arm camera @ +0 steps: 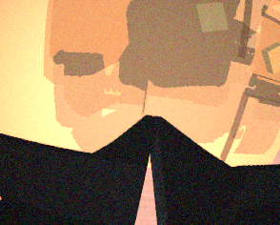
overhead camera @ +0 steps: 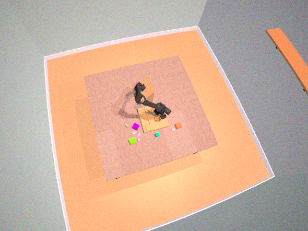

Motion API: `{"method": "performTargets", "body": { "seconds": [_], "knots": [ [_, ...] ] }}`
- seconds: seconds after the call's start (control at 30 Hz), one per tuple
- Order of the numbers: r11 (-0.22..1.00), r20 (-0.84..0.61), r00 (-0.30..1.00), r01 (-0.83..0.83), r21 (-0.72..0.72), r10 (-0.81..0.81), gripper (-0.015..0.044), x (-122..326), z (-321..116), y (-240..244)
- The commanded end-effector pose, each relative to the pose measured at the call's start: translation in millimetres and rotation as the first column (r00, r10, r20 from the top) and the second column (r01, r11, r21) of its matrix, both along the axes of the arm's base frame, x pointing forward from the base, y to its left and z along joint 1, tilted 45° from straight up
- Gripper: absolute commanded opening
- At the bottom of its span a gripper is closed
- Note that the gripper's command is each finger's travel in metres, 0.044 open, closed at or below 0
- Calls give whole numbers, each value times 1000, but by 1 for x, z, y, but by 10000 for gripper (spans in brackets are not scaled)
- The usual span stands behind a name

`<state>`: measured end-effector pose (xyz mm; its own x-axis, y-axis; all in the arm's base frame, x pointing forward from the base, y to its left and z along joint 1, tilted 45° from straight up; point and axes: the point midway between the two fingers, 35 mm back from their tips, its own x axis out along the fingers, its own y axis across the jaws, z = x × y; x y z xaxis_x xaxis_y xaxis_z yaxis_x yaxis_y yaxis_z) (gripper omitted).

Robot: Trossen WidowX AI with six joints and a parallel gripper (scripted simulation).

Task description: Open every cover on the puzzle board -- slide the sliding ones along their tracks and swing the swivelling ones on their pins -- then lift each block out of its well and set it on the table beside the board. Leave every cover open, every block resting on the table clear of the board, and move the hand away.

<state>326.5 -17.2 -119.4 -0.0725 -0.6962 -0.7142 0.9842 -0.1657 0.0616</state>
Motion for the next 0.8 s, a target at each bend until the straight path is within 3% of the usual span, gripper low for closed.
{"method": "performTargets", "body": {
  "seconds": [0.0, 0.77],
  "knots": [
    [1000, -9, 1000, -1, -5, 0, 0, -3, -4, -5],
    [1000, -10, 1000, 0, -8, 0, 0, -6, -20, -21]
  ]
}}
